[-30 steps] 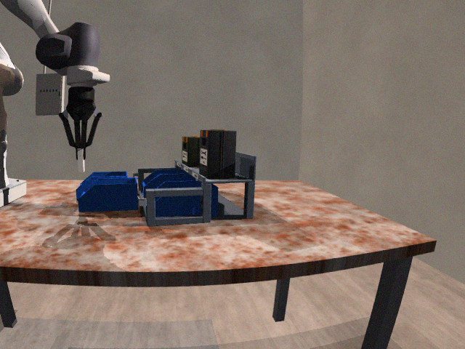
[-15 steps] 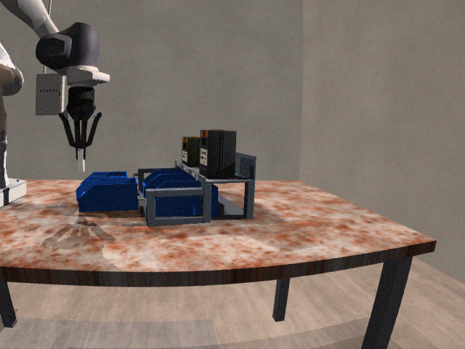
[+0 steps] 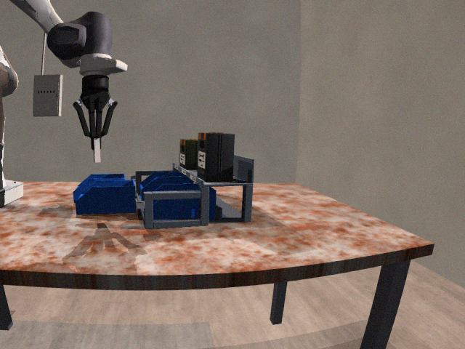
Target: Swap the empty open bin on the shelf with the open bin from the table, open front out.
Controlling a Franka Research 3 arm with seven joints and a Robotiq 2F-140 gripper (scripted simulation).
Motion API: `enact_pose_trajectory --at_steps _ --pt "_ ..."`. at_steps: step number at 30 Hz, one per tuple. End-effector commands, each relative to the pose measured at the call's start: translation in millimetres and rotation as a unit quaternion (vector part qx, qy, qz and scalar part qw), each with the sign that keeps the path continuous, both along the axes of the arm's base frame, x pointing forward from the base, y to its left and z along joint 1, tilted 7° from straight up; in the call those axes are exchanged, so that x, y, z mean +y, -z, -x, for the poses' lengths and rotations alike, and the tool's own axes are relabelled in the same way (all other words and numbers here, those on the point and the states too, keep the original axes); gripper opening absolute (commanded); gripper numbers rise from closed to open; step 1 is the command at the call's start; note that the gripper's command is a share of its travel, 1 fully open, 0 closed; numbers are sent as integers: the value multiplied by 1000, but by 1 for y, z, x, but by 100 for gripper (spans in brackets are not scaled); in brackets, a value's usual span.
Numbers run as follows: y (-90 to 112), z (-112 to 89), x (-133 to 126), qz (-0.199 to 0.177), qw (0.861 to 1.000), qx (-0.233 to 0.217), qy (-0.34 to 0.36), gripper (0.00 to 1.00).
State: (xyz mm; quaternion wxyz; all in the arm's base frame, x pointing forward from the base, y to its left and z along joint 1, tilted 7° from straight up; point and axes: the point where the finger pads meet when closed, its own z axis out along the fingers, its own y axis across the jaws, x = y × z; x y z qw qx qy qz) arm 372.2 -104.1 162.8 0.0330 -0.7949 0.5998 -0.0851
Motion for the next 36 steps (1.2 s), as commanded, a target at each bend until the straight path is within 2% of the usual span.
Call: enact_pose_trajectory --at_steps 1,6,8,9,10,16,23,25,26,36 --pt "-13 -16 -17 17 990 10 -138 0" --pt "-20 -26 -29 37 979 4 -199 0" --pt "-20 -26 -29 37 979 4 -199 0" --pt "-20 -26 -29 45 971 6 -234 0" --pt "-20 -26 -29 47 968 7 -247 15" --pt "-20 -26 -29 60 942 14 -331 15" --pt "-20 -26 -29 71 903 22 -424 15" --pt "-20 -26 -29 71 903 22 -424 15" --pt "-20 -26 -29 74 886 25 -457 15" --pt "-20 -26 -29 80 812 38 -578 15"
